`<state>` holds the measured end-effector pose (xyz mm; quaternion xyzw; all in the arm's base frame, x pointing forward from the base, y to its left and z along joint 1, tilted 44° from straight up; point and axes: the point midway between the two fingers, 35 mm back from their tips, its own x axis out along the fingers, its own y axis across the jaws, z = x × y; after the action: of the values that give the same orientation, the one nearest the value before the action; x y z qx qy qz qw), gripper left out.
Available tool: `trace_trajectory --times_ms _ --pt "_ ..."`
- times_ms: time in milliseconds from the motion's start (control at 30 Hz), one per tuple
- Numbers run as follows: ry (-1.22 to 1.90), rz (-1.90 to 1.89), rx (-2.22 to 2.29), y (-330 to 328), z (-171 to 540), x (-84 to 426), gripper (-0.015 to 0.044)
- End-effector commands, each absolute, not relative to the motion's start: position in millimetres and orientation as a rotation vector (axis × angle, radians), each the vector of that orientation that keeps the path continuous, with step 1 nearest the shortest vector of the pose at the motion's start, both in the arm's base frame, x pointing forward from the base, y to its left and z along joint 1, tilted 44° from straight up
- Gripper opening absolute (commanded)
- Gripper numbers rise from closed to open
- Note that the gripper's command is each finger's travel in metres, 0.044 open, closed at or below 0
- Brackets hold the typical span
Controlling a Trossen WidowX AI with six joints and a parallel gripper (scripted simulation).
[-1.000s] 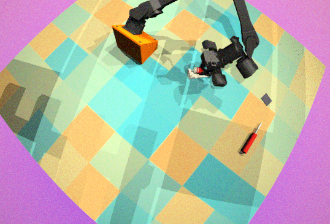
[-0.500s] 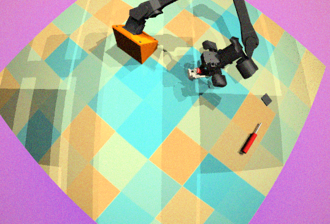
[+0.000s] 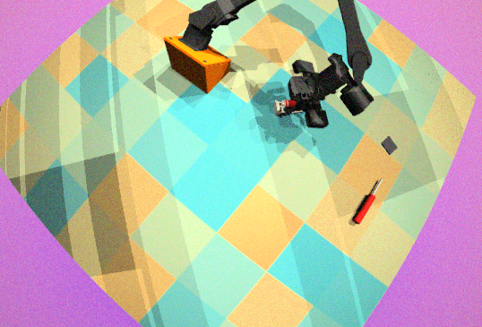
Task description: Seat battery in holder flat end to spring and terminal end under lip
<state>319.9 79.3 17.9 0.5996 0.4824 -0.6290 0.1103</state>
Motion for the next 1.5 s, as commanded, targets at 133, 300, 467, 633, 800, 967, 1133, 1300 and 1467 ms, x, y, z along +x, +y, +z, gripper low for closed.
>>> trace_trajectory --times_ms 133,300,467,633,800,967,1133,1300,1467 --pt "1.439 -1.788 1.848 82.6 16.3 324.7 0.0076" --pt "1.451 -1.766 1.886 82.5 15.0 324.1 0.0076" --pt "1.464 -1.742 1.924 82.2 14.1 323.4 0.0076" --pt "1.477 -1.717 1.962 81.8 13.5 322.6 0.0076" --pt "1.490 -1.691 1.999 81.3 13.3 321.7 0.0076" --pt "1.503 -1.664 2.035 81.1 13.1 320.8 0.0076" --pt "1.515 -1.636 2.069 81.4 12.8 319.8 0.0076" --pt "1.527 -1.606 2.102 82.2 12.1 318.9 0.0076" --pt "1.535 -1.581 2.131 82.7 11.7 318.1 0.0076"
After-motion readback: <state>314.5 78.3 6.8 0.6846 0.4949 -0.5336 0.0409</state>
